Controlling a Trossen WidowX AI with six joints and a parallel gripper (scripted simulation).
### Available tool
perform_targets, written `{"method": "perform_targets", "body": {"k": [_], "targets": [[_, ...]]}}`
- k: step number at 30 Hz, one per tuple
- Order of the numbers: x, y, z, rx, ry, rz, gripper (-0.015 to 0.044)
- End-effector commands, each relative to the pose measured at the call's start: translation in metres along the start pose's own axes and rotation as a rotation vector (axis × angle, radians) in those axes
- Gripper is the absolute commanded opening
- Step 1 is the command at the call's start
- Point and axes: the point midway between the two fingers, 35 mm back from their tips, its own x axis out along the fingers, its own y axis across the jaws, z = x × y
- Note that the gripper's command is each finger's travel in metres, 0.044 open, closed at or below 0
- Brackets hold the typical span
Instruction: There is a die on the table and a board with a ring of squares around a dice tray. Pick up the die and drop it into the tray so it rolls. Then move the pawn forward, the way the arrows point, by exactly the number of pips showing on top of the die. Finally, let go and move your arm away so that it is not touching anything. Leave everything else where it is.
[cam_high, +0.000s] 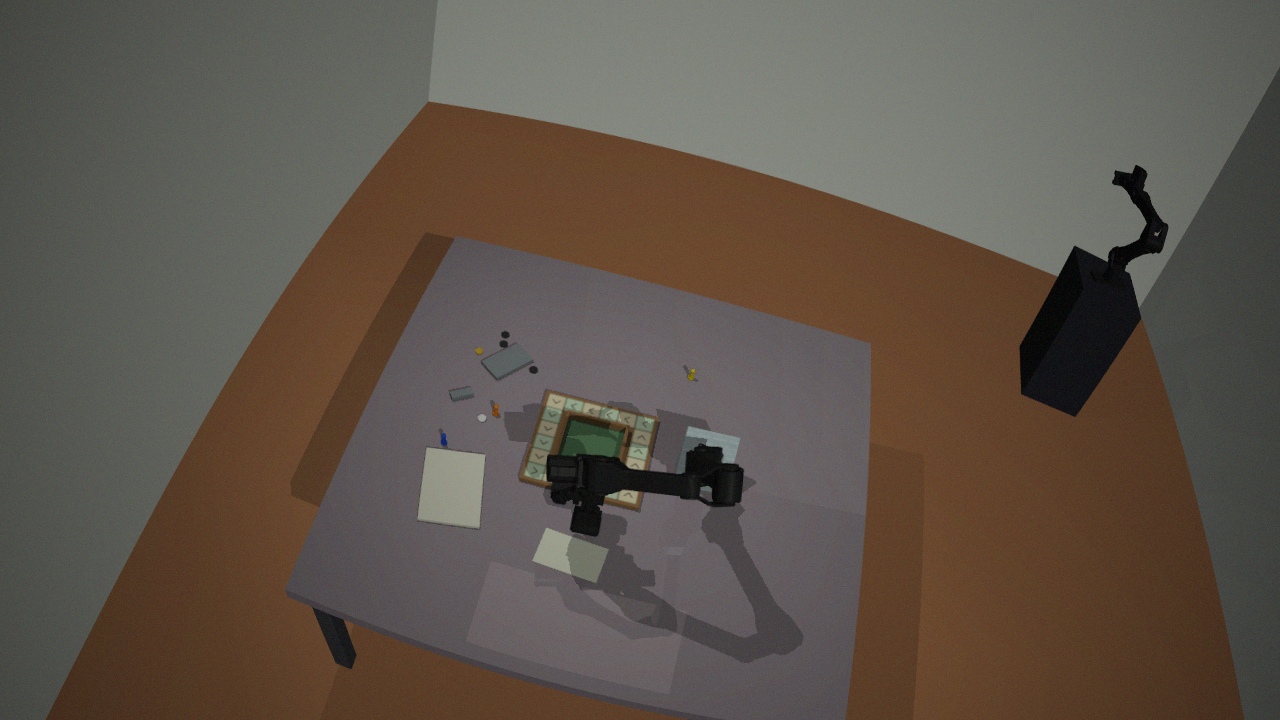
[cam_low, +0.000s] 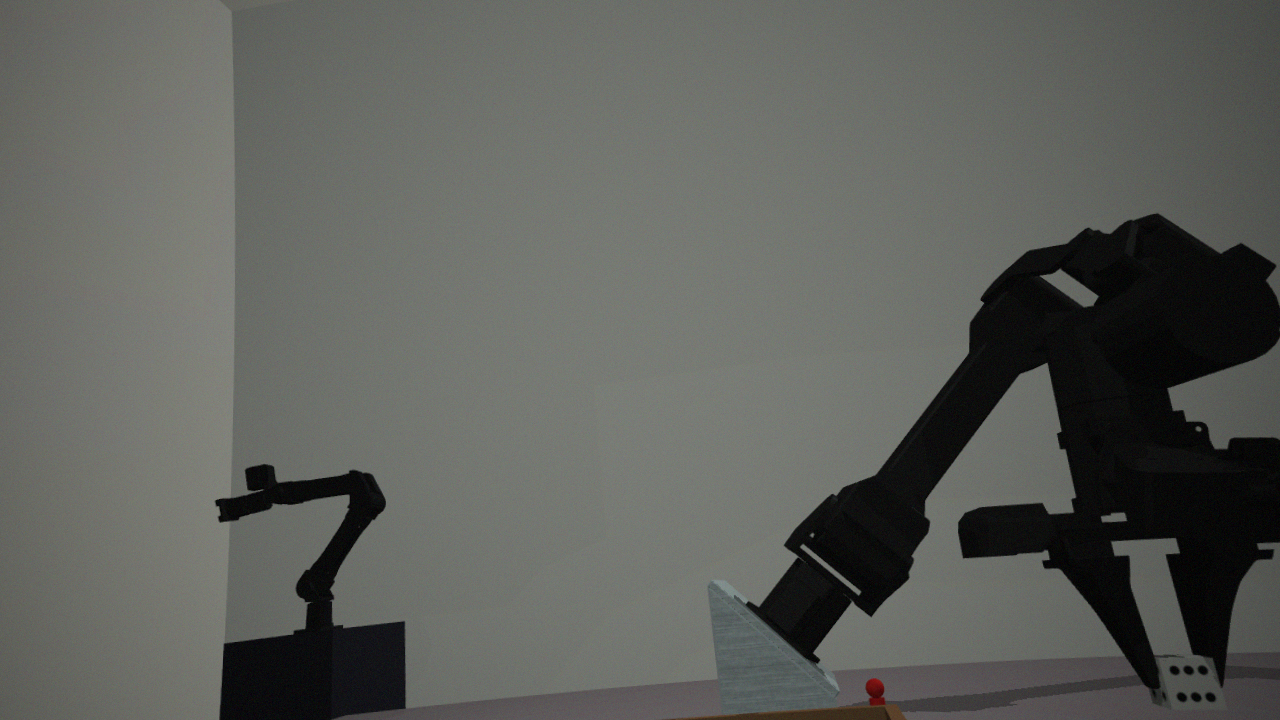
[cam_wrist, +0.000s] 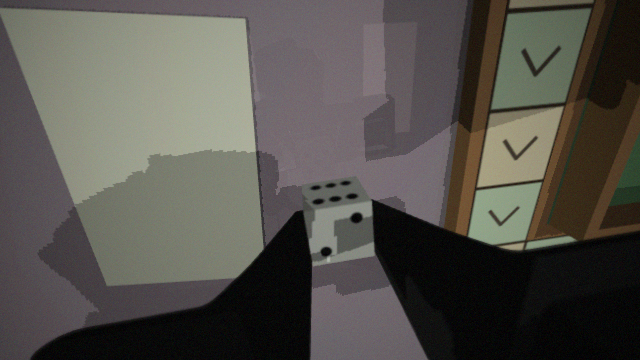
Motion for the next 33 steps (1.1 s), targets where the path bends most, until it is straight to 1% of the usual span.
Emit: {"method": "perform_targets", "body": {"k": [1, 13, 17, 33], "targets": [[-0.021, 0.001, 0.0, -0.004, 0.0, 0.001, 0.0], [-0.087, 0.005, -0.013, 0.004, 0.001, 0.012, 0.0], [-0.088, 0.002, -0.011, 0.027, 0.001, 0.011, 0.0], [-0.075, -0.074, 0.022, 0.557, -0.005, -0.008, 0.0]]}}
